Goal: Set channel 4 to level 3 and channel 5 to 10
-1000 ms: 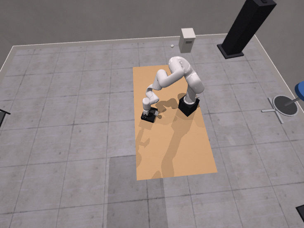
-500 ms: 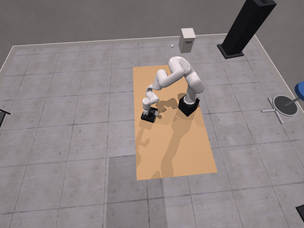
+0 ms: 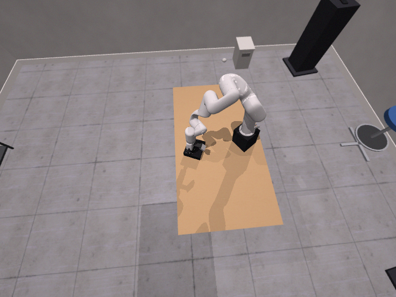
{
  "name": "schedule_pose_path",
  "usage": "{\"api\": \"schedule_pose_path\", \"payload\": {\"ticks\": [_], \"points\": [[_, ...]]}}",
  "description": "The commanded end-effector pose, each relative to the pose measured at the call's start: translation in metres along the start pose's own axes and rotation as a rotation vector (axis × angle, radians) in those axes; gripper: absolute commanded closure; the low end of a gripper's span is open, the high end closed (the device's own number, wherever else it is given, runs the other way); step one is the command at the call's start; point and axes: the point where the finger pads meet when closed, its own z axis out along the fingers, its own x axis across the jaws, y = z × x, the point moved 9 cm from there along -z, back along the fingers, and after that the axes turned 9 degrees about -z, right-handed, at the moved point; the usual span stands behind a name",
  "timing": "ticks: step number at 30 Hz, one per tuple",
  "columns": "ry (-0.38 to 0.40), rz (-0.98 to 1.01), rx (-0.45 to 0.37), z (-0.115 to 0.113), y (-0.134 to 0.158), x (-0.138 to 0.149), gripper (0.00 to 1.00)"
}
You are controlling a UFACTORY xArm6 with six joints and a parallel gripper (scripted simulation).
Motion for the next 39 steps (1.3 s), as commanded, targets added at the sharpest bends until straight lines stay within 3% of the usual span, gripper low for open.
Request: {"api": "schedule_pose_path", "payload": {"ticks": [1,11,28,39], "points": [[0.002,0.0,-0.004,-0.001,0.003,0.0,1.0],[0.002,0.0,-0.004,-0.004,0.003,0.0,1.0],[0.002,0.0,-0.004,-0.04,0.003,0.0,1.0],[0.002,0.0,-0.004,-0.041,0.003,0.0,1.0]]}}
